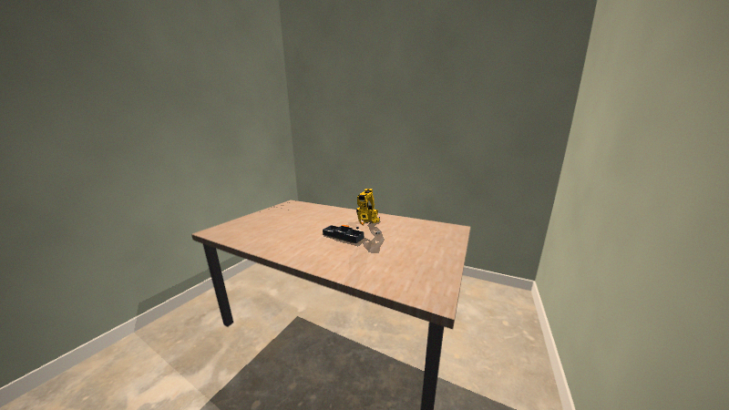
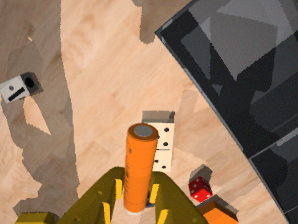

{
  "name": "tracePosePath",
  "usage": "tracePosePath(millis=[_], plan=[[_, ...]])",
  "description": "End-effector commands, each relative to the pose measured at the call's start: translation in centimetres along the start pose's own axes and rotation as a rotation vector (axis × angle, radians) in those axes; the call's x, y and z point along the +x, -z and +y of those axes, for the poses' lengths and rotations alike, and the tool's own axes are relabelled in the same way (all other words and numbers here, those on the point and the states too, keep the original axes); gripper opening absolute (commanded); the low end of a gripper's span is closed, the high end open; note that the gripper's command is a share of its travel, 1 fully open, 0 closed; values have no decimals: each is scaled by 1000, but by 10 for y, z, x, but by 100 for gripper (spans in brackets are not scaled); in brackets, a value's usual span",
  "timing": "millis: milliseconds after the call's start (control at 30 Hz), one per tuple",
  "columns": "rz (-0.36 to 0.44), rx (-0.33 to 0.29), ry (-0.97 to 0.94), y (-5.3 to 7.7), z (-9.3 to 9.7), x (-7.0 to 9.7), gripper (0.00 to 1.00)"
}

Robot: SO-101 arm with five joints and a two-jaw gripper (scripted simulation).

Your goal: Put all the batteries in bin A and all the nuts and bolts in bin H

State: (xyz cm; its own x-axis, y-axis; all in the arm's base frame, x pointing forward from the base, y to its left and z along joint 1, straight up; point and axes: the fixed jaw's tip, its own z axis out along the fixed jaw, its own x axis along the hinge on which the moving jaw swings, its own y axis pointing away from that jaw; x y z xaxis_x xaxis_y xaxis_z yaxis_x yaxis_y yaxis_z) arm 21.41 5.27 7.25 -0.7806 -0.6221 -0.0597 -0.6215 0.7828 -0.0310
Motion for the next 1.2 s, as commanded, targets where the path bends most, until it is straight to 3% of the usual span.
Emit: tracePosePath(millis=[0, 633, 1167], plan=[[-41, 20, -33, 7, -6, -6, 0], [-107, 45, -253, 5, -27, -27, 0], [-121, 49, -297, 5, -31, -32, 0]])
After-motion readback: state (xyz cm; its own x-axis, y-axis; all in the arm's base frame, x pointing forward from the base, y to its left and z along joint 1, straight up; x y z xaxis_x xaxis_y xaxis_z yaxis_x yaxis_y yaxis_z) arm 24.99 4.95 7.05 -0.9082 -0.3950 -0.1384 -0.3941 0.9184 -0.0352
